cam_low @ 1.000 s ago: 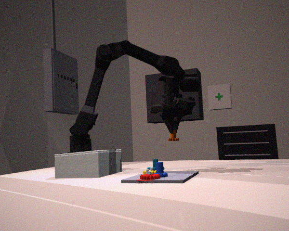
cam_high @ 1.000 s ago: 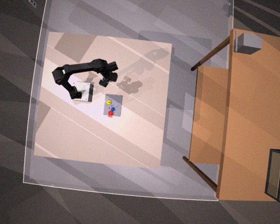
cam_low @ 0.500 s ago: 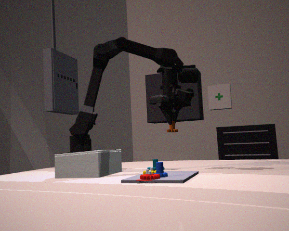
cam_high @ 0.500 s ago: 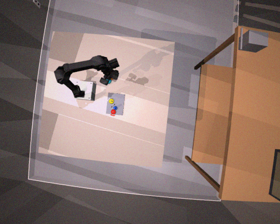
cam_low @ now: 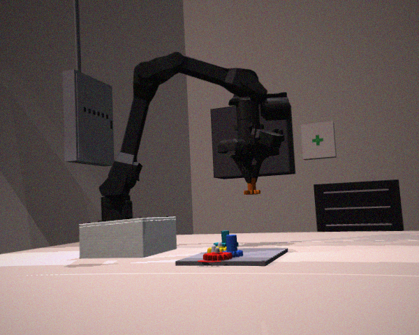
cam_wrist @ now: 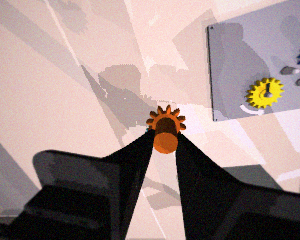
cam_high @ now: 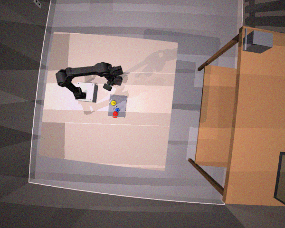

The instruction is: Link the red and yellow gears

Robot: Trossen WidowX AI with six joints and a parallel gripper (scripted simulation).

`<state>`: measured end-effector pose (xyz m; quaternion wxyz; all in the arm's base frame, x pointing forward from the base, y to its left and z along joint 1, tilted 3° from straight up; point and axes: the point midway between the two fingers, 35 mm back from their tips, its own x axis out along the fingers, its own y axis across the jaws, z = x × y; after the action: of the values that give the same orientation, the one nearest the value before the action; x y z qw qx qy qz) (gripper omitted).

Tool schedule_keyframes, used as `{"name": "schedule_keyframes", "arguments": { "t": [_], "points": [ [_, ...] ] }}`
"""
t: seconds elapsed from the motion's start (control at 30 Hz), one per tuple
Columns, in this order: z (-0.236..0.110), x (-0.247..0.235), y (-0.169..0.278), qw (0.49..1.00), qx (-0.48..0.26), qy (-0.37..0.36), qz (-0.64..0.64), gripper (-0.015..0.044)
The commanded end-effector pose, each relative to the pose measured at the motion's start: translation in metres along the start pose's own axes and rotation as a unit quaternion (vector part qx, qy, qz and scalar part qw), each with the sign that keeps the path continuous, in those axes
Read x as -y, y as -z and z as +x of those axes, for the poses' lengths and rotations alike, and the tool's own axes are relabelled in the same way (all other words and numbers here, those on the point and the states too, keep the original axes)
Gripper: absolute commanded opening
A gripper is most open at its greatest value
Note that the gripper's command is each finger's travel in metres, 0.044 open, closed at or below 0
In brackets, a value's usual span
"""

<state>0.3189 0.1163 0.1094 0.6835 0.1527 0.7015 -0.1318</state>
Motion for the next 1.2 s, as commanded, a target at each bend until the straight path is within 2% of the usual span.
{"name": "schedule_keyframes", "arguments": {
  "t": [0.0, 1.17],
  "points": [
    [0.003, 0.009, -0.007, 1.0, 0.002, 0.0, -0.002, 0.0],
    [0.034, 0.085, -0.049, 1.0, 0.002, 0.002, -0.005, 0.0]
  ]
}}
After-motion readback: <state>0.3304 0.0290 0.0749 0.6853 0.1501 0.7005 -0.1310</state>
